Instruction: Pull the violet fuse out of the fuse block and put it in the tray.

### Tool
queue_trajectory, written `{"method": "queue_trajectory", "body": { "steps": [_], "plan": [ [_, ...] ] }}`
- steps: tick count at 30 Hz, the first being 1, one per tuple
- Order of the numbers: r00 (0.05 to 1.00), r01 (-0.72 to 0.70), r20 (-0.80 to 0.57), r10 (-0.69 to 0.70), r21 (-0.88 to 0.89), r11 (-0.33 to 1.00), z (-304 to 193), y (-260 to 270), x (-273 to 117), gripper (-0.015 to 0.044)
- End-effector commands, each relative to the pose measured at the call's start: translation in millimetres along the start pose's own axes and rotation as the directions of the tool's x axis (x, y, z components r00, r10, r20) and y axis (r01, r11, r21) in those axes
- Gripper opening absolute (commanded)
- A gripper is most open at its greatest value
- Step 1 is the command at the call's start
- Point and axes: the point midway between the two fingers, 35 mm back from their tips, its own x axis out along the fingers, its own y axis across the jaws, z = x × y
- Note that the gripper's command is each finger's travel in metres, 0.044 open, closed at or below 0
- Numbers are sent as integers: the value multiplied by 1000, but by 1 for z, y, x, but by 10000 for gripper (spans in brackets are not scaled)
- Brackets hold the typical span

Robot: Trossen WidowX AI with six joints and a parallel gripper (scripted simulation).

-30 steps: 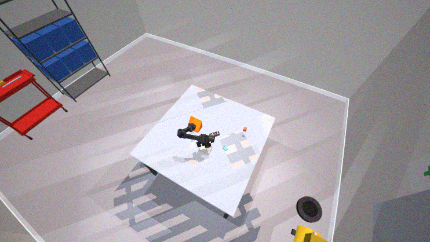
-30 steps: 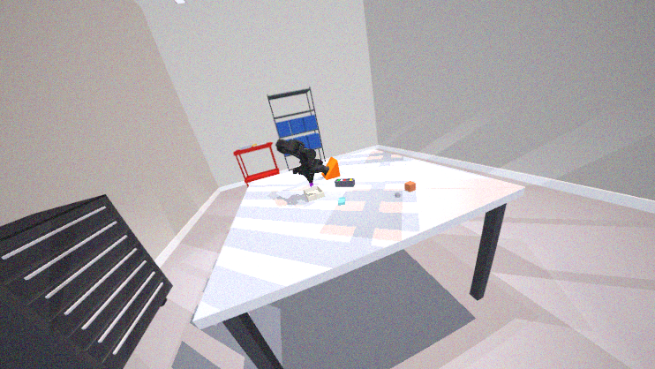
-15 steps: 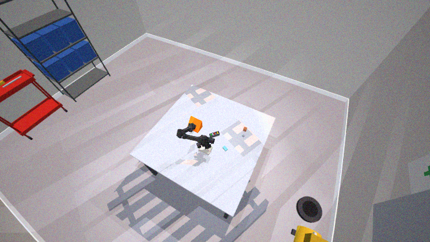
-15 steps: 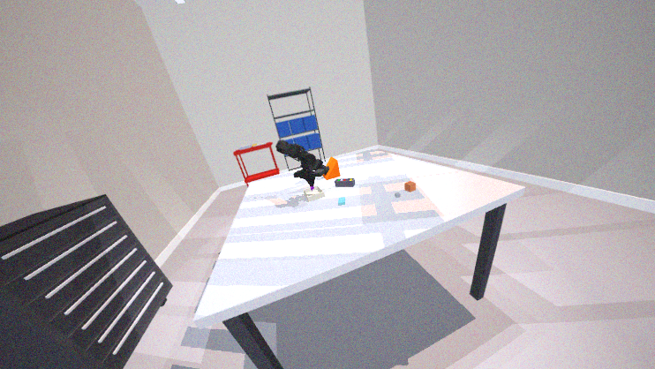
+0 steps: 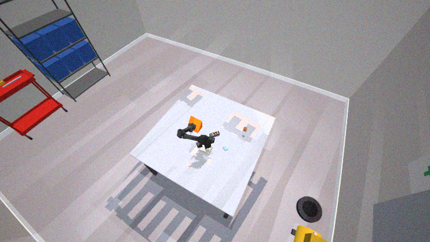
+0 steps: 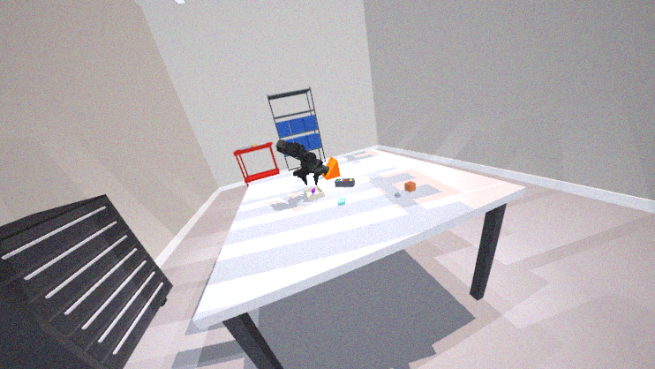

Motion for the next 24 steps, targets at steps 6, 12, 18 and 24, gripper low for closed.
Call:
{"method": "queue_trajectory", "body": {
  "steps": [6, 12, 18, 24],
  "plan": [
    [1000, -12, 12, 12, 1, 1000, 1, 2, -29, 330],
    [1000, -10, 16, 10, -1, 1000, 1, 2, -28, 330],
    [1000, -10, 16, 10, -1, 1000, 1, 2, -28, 330],
    [1000, -10, 16, 10, -1, 1000, 1, 2, -28, 330]
  ]
}}
